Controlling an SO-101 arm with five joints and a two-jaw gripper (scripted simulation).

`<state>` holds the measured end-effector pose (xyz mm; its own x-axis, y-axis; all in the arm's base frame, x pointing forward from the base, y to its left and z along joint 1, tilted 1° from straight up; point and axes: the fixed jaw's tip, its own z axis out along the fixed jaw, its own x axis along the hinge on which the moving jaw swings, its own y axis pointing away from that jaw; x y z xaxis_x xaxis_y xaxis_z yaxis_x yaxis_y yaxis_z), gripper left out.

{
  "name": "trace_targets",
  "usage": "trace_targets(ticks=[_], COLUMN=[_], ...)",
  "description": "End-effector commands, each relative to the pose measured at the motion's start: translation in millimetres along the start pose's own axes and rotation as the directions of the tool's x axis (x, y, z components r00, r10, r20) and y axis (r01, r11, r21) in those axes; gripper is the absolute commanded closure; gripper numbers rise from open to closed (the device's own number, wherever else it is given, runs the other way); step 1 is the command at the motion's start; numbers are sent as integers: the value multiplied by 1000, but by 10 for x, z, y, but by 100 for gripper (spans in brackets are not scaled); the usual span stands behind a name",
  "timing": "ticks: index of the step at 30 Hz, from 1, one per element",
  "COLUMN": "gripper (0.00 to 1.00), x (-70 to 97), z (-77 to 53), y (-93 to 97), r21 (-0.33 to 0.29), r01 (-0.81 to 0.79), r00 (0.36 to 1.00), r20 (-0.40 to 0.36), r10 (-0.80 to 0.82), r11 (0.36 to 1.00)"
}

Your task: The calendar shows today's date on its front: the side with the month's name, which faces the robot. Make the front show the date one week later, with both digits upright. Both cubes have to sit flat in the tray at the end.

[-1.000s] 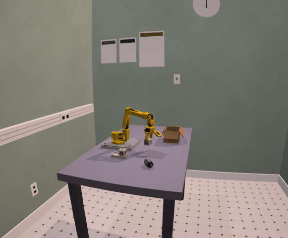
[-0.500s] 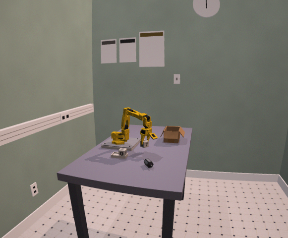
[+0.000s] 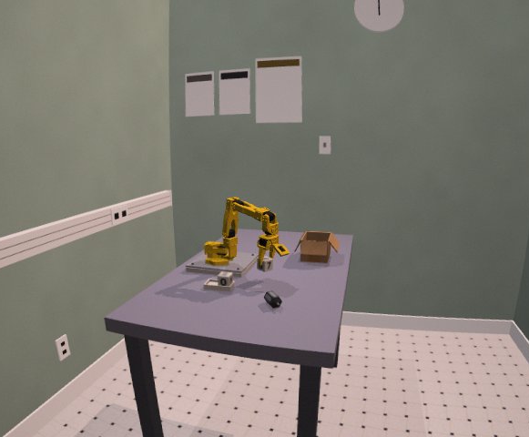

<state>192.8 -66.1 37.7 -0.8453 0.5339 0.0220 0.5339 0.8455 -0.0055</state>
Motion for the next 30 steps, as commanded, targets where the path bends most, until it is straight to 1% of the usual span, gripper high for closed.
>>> trace_targets(ticks=[1, 17, 30], gripper=[100, 100, 100], x=[6, 6, 4], z=[-34, -33, 26], y=[-37, -37, -36], r21=[-8, -8, -8], r01=[-8, -8, -8], r00=[999, 999, 999], r20=[37, 37, 37], r10=[9, 9, 9], r11=[1000, 1000, 1000])
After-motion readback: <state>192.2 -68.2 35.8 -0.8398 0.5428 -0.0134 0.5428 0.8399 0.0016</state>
